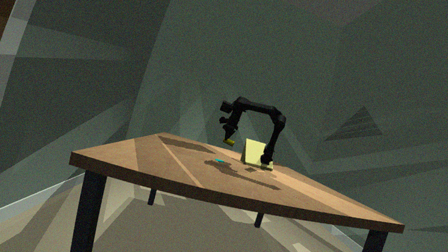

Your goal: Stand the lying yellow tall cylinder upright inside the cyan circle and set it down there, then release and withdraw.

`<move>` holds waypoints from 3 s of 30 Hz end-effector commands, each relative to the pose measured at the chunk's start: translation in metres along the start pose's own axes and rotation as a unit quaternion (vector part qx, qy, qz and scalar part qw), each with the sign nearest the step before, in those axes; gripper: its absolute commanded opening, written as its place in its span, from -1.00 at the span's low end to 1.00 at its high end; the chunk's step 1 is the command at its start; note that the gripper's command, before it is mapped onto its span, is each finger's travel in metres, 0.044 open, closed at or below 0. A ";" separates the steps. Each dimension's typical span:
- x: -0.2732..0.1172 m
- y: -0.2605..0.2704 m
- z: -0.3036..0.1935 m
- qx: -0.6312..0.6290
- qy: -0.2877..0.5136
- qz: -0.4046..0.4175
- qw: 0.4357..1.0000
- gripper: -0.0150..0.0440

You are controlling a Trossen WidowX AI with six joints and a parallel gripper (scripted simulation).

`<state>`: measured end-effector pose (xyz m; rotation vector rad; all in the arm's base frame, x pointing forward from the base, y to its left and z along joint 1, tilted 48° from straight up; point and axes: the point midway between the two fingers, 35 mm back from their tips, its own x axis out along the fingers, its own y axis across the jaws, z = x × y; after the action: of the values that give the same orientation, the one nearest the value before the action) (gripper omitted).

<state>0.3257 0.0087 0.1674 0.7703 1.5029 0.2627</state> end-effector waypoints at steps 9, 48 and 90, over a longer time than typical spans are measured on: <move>0.007 -0.002 -0.002 -0.006 -0.019 -0.028 0.999 -0.14; 0.021 -0.007 -0.003 -0.022 -0.110 -0.100 0.989 -0.14; 0.025 -0.007 0.000 -0.025 -0.232 -0.140 0.962 -0.14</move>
<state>0.3269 0.0180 0.1447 0.5238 1.1445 -0.0805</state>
